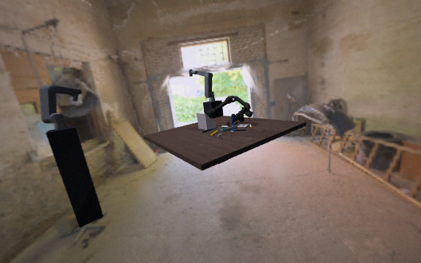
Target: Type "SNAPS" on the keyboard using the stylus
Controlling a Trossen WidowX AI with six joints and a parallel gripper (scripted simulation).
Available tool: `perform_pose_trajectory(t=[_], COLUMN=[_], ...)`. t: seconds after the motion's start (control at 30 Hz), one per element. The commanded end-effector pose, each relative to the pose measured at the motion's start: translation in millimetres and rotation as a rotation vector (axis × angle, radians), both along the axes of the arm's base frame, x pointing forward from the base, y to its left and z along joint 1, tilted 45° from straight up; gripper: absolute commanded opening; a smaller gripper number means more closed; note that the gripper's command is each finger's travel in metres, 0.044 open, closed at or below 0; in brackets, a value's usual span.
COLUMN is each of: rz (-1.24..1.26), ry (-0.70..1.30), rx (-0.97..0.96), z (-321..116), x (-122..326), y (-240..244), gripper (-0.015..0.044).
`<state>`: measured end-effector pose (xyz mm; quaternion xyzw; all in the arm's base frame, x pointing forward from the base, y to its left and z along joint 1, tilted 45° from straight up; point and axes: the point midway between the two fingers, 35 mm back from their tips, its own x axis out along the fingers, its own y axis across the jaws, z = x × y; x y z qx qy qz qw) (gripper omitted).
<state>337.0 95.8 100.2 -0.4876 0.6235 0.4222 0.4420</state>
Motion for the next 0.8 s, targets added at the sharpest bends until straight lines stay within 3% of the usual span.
perform_pose_trajectory(t=[0.0, 0.77], rz=[-0.003, -0.004], ry=[0.000, 0.000], rx=[0.004, 0.003], z=[-1.7, 6.5], x=[0.0, -0.9], y=[2.1, -6.4], gripper=[0.0081, 0.0081])
